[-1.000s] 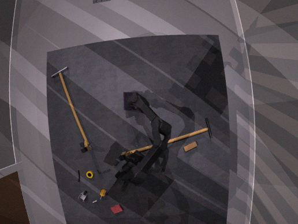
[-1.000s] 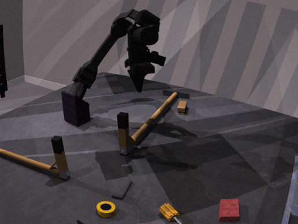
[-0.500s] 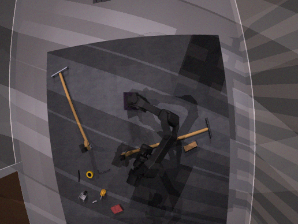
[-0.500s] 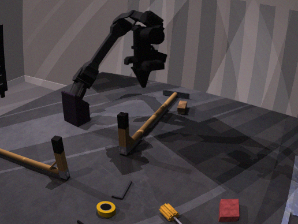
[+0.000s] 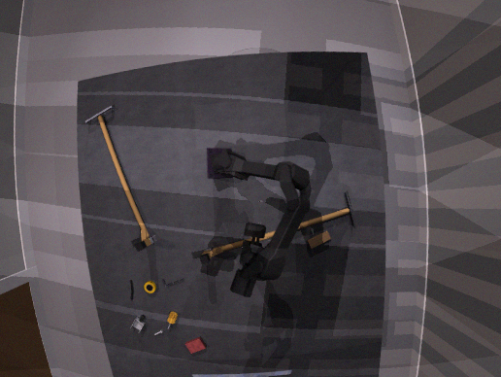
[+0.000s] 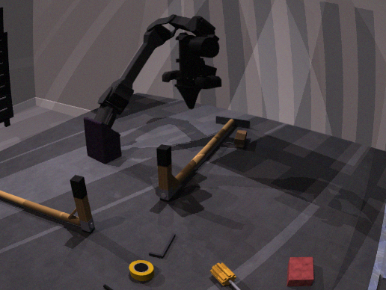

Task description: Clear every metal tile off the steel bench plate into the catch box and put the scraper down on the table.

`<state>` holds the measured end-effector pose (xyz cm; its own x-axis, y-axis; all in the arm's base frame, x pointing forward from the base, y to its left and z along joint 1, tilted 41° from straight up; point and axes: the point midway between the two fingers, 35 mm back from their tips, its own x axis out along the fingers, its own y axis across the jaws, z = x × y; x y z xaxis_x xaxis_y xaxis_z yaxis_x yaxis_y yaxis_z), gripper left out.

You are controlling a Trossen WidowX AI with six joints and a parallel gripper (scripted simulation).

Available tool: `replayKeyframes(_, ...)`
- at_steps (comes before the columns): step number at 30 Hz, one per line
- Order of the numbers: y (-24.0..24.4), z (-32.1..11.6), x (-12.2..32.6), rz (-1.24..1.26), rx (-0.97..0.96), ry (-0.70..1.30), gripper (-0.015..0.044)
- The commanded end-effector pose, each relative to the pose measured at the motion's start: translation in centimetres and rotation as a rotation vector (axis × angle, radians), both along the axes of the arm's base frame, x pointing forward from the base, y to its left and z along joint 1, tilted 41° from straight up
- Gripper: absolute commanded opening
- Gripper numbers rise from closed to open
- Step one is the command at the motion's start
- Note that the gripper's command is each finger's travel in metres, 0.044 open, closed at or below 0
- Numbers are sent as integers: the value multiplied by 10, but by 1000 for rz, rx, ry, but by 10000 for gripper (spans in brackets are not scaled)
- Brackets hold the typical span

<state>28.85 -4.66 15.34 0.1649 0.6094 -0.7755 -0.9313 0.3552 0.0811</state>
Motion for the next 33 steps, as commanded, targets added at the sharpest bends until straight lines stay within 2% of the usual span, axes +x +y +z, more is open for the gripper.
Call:
replayKeyframes(1, 13, 7, -10, 60, -5, -43, 0)
replayKeyframes(24, 74, 22, -69, 381, -29, -251, 0)
replayKeyframes(33, 78, 17, -68, 391, -32, -256, 0)
